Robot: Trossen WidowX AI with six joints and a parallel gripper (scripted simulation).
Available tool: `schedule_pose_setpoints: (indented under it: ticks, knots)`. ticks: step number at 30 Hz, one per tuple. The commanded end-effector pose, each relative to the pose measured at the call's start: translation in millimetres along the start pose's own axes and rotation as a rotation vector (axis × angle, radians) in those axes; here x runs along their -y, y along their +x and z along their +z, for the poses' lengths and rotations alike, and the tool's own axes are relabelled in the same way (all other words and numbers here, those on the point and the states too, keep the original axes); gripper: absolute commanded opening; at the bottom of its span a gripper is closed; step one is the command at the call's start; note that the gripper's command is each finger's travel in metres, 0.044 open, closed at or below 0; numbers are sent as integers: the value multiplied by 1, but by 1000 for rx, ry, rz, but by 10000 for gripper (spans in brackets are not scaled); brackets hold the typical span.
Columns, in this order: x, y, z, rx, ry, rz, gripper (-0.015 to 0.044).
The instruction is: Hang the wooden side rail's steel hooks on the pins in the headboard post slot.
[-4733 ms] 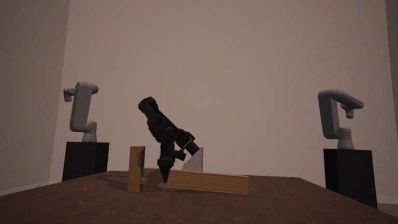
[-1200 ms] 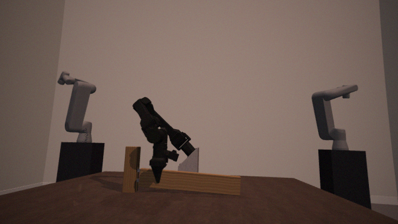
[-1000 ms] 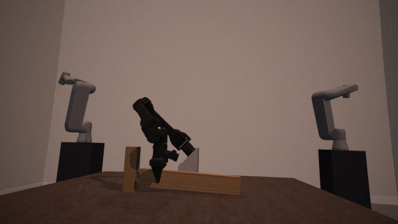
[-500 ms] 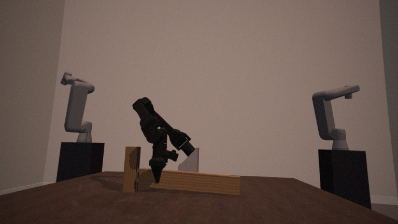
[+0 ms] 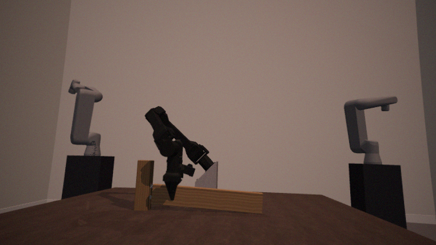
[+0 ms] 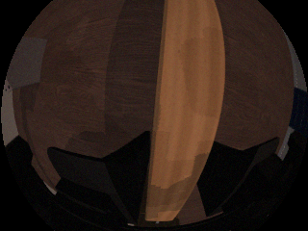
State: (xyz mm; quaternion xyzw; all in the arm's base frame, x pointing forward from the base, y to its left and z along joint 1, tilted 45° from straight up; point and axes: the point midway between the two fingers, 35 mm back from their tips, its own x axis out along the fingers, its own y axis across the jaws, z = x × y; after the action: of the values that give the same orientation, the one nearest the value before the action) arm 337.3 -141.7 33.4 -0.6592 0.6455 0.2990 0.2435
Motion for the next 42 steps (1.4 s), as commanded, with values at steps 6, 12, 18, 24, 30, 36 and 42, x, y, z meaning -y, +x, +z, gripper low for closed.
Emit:
schedule_pose_setpoints:
  ticks: [6, 12, 18, 24, 30, 36, 42]
  knots:
    - [2, -4, -2, -2, -5, -12, 0]
    - [1, -3, -3, -3, -5, -12, 0]
    - [0, -3, -4, -3, -5, -12, 0]
    - [0, -3, -4, -3, -5, -12, 0]
    - [1, -4, -5, -3, -5, -12, 0]
    - [2, -4, -6, -3, -5, -12, 0]
    - [2, -3, -6, -3, -5, -12, 0]
